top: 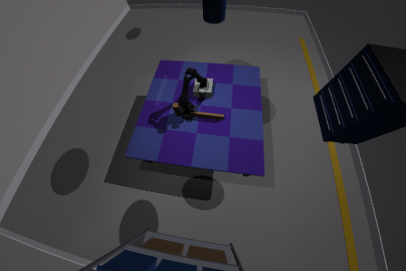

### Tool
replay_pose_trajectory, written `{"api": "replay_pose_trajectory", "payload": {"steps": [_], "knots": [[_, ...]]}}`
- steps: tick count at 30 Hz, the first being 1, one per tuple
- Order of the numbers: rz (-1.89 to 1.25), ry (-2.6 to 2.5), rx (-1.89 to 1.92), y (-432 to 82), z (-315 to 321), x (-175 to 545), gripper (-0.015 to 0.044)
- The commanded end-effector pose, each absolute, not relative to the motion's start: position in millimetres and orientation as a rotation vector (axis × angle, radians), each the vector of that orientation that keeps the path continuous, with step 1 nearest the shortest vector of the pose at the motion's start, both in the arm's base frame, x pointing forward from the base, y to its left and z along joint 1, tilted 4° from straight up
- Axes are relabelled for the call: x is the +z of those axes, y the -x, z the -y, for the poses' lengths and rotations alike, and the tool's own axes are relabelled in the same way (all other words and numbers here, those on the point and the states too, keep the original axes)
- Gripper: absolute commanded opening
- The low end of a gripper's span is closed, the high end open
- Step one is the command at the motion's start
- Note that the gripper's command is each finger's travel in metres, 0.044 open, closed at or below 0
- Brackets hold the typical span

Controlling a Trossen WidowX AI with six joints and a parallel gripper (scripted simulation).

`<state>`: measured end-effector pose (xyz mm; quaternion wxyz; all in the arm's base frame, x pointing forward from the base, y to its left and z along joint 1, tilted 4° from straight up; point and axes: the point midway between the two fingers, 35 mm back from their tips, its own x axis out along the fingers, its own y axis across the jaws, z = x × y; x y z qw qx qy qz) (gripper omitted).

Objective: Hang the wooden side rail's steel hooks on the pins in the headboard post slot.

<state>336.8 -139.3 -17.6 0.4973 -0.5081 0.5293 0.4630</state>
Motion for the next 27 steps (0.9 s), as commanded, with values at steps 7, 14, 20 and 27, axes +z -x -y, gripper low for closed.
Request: {"api": "replay_pose_trajectory", "payload": {"steps": [7,14,20,27], "knots": [[-1.281,1.230,1.121,-337,139,-18,0.0210],[-1.282,1.232,1.118,-337,138,-5,0.0394],[-1.282,1.237,1.113,-336,136,22,0.0440],[-1.280,1.235,1.114,-338,108,20,0.0440]]}}
